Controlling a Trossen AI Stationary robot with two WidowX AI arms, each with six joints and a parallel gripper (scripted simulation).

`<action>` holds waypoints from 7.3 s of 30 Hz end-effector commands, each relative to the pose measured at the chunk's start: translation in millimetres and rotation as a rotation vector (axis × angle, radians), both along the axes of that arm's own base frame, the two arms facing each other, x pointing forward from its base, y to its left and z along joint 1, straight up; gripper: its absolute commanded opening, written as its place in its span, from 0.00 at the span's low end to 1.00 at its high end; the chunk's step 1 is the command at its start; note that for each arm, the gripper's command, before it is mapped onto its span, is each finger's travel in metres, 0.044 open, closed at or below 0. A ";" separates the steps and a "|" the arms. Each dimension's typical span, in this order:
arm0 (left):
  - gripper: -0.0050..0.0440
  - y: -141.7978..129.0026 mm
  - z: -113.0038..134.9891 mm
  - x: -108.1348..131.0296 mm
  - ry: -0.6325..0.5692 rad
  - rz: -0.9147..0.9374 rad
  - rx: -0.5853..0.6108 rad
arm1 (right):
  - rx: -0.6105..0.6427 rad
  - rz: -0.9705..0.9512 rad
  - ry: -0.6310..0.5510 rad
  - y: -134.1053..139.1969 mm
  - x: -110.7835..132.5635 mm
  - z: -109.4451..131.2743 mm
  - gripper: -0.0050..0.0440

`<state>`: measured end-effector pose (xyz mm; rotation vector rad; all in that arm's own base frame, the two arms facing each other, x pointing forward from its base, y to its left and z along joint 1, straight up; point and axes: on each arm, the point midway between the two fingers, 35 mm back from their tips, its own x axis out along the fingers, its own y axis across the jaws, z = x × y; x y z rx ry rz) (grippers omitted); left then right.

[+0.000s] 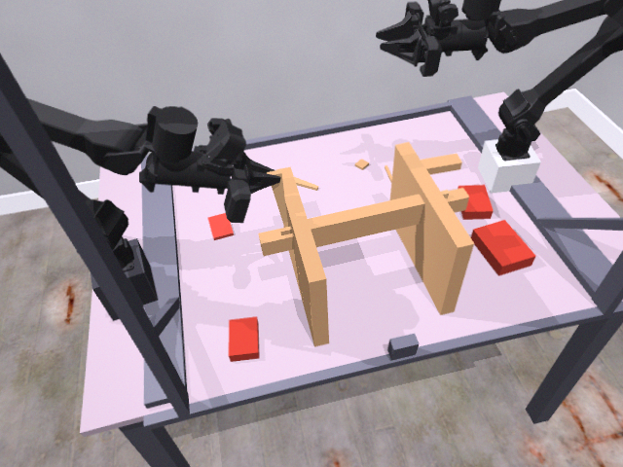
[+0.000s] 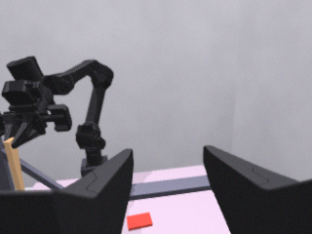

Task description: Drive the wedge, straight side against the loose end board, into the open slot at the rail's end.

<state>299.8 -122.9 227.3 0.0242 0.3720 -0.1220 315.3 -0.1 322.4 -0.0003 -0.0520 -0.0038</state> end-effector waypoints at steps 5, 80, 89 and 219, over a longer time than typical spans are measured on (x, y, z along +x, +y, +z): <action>0.12 -1.4 -3.5 0.0 0.002 -0.003 0.001 | -0.005 -0.006 -0.004 -1.5 -1.1 1.1 0.52; 0.12 -0.1 -55.8 -1.0 0.003 0.002 0.001 | -0.005 -0.006 -0.004 -1.5 -1.1 1.1 0.52; 0.12 -0.2 -66.3 -0.7 -0.001 0.003 -0.001 | -0.005 -0.006 -0.004 -1.5 -1.1 1.1 0.52; 0.10 0.4 -2.6 -37.1 0.012 -0.039 0.068 | -0.005 -0.006 -0.004 -1.5 -1.1 1.1 0.52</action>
